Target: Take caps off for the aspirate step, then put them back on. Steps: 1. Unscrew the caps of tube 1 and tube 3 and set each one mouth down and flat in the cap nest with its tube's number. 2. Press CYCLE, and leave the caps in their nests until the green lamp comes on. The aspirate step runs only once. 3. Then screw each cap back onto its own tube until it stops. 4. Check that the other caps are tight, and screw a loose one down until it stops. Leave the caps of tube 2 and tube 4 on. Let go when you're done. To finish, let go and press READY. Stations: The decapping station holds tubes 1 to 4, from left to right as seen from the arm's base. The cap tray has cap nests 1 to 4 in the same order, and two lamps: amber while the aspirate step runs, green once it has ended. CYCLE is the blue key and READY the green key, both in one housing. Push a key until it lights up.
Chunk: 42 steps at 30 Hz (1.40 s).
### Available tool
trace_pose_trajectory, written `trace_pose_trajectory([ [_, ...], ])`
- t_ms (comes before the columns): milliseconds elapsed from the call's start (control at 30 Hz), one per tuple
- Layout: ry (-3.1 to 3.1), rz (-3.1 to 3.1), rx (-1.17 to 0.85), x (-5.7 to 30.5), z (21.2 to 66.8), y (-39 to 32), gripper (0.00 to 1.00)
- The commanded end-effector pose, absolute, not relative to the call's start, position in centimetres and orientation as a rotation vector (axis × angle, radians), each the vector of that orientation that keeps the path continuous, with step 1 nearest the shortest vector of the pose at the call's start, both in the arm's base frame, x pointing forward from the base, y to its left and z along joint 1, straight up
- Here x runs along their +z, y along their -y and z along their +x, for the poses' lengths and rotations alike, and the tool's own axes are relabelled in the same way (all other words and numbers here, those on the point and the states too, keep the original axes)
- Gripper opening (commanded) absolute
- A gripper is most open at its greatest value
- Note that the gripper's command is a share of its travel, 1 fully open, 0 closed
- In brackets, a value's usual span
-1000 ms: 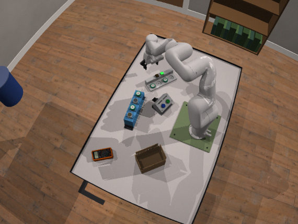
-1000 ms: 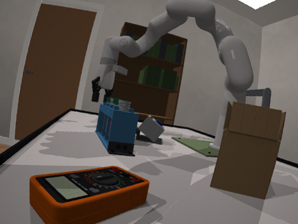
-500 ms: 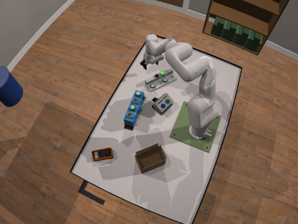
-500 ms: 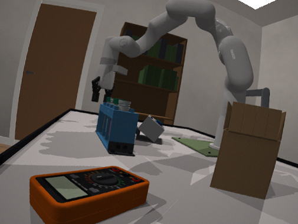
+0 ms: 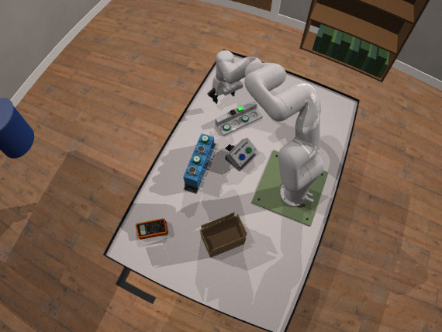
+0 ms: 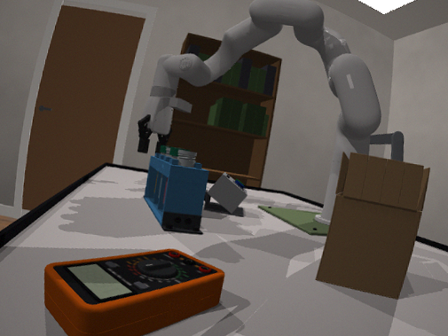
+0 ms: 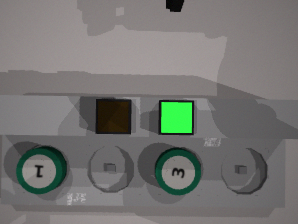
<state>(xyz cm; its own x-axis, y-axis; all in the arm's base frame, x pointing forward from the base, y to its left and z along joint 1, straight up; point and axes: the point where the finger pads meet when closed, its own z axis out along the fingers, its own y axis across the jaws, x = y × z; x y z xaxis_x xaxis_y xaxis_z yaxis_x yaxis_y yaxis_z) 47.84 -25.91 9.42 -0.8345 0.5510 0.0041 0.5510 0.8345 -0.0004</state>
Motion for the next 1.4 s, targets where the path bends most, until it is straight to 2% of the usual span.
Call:
trace_pose_trajectory([
  [0,3.01,-0.904,0.0,9.6,48.0,26.0,1.0],
  [533,3.01,-0.904,0.0,9.6,48.0,26.0,1.0],
  [567,3.009,-0.904,0.0,10.1,47.6,25.4,0.46],
  [1367,3.009,-0.904,0.0,16.8,41.4,16.2,0.46],
])
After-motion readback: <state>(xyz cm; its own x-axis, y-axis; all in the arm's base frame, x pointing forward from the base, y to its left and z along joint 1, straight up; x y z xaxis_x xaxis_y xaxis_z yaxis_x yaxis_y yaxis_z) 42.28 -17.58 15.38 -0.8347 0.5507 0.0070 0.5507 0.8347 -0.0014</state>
